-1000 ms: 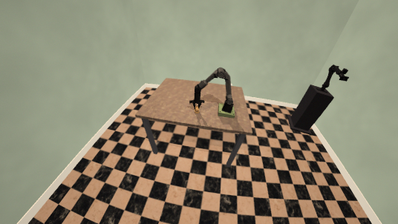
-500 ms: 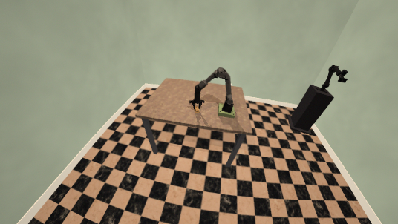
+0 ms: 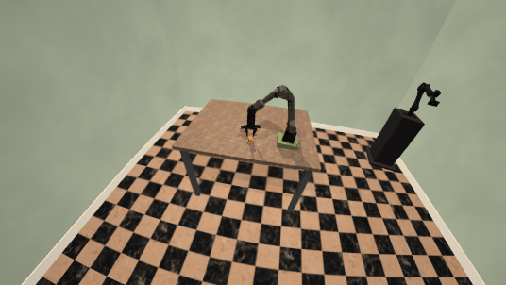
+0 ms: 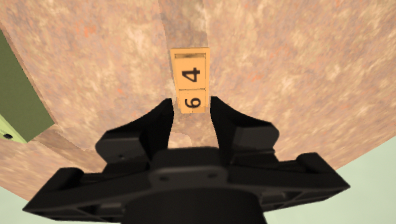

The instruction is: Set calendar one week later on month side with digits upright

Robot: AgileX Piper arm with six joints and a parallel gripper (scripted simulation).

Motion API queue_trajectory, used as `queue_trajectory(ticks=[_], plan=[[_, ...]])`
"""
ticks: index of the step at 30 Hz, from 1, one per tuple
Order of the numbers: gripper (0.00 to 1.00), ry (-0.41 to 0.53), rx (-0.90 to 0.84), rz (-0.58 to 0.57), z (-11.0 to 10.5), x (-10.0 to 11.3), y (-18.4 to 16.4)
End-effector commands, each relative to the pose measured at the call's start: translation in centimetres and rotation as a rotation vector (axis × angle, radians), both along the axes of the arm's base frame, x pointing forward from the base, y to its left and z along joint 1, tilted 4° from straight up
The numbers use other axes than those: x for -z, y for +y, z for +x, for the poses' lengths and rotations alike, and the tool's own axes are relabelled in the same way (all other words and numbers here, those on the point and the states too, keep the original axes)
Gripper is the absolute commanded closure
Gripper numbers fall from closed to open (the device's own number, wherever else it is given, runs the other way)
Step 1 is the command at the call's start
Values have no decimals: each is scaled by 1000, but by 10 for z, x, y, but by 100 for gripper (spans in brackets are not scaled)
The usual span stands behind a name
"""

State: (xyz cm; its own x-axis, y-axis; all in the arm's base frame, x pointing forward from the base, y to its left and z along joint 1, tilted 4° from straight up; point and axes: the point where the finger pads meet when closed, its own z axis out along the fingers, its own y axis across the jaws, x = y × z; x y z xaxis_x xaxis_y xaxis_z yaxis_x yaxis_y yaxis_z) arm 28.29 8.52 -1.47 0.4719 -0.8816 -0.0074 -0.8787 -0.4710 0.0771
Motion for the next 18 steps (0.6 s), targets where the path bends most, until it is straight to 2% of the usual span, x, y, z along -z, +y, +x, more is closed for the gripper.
queue_trajectory(ticks=[1, 2, 12, 18], plan=[[40, -7, 0, 3, 2, -8, 1], [40, -7, 0, 3, 2, -8, 1], [40, -7, 0, 3, 5, -58, 2], [40, -7, 0, 3, 6, -68, 3]])
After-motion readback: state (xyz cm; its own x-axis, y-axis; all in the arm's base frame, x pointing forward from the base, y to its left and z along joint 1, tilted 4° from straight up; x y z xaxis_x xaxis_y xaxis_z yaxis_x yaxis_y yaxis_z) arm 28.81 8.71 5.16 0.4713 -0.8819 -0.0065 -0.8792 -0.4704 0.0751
